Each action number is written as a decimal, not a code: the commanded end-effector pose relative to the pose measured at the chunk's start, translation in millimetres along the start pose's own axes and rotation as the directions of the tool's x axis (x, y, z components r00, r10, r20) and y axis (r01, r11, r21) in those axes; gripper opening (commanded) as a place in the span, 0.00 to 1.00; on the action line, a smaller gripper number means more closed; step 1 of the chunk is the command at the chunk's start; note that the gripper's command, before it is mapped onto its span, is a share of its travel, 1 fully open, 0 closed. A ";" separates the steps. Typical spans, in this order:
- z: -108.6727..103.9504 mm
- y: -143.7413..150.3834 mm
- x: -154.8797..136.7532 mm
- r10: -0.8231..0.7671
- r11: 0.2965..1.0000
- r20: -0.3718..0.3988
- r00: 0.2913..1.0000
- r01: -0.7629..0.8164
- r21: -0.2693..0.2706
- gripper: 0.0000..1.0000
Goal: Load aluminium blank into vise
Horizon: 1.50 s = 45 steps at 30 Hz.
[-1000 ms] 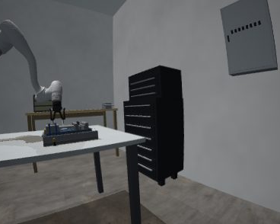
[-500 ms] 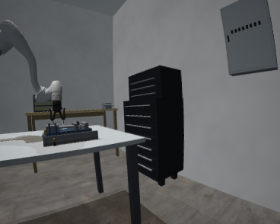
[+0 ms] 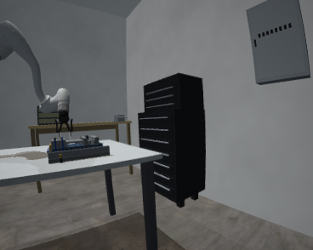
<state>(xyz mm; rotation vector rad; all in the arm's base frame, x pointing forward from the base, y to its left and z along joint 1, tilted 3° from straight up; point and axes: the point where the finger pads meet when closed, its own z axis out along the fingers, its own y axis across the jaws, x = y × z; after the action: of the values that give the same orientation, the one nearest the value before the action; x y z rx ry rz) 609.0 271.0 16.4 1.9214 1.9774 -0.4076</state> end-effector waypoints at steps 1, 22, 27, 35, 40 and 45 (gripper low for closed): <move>-9.8 0.0 -4.2 0.000 1.000 0.000 1.000 0.000 0.000 0.40; -106.7 0.1 -47.3 0.000 1.000 0.000 1.000 0.000 0.000 0.40; -119.5 0.1 -53.0 0.000 1.000 0.000 1.000 0.000 0.000 0.40; -126.4 0.1 -56.1 0.000 1.000 0.000 1.000 0.000 0.000 0.40; -126.4 0.1 -56.1 0.000 1.000 0.000 1.000 0.000 0.000 0.00; -126.4 0.1 -56.1 0.000 1.000 0.000 1.000 0.000 0.000 0.00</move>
<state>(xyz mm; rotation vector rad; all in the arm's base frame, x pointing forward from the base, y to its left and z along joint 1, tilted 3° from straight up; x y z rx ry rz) 603.6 276.4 154.4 1.9215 1.9775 -0.4079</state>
